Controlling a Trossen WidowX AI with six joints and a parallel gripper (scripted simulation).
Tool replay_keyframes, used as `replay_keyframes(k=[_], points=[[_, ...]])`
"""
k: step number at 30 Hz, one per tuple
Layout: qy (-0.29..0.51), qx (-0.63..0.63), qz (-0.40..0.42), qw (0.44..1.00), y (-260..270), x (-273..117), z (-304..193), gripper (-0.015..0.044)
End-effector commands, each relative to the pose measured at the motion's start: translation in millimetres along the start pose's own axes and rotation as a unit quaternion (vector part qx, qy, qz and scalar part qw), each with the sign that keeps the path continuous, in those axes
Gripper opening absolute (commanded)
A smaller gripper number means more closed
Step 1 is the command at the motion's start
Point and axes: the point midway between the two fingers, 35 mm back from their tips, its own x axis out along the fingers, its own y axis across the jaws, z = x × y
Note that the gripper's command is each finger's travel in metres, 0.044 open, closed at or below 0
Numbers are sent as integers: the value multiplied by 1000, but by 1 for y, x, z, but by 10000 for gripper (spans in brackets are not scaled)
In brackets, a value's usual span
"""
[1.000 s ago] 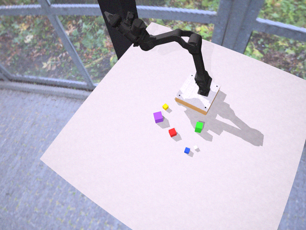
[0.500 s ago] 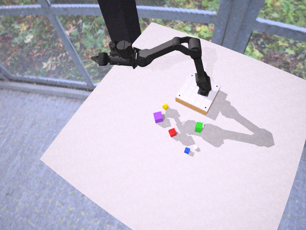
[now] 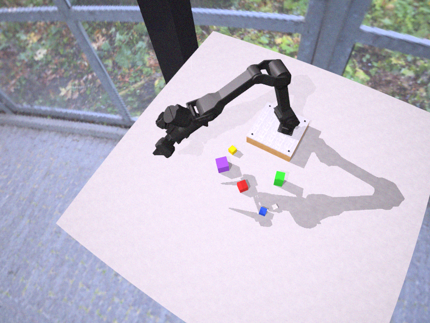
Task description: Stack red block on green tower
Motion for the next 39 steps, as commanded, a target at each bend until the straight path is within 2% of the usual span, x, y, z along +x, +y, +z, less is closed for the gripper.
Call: replay_keyframes(k=[1,12,21,29,39], points=[[84,-54,-12,995,9,-10,-57,440],[303,-218,-50,926,13,-78,-196,440],[437,-342,-91,827,-11,-153,-266,440],[439,-345,-92,825,-11,-153,-266,440],[439,-345,-92,825,-33,-123,-298,440]])
